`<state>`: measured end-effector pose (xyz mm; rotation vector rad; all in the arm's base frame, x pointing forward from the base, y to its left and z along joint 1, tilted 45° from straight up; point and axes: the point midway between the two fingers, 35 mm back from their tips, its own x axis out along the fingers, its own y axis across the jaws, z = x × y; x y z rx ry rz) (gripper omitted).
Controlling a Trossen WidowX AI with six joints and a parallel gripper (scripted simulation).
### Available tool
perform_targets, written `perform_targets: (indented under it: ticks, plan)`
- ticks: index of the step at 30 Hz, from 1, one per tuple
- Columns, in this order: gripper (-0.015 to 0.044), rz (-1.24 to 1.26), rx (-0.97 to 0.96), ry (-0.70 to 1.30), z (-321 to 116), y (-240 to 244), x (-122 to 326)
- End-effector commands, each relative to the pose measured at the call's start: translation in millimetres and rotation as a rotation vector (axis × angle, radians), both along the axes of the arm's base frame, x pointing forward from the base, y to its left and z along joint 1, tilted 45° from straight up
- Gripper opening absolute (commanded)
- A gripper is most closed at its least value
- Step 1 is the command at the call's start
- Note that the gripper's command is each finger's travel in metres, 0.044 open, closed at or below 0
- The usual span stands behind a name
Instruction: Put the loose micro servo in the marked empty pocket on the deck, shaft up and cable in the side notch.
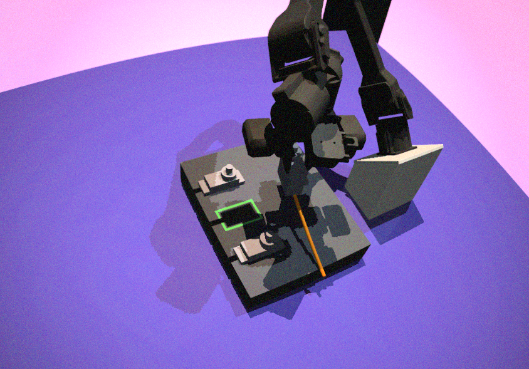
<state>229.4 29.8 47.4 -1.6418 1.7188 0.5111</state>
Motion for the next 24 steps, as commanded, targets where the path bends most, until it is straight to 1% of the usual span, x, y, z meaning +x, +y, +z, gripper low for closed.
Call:
perform_targets:
  ticks: [1,24]
  plan:
    - [0.0000,-0.096,0.006,-0.106,1.8,0.8,2.0]
    - [0.0000,-0.665,0.044,-0.669,1.7,0.8,2.0]
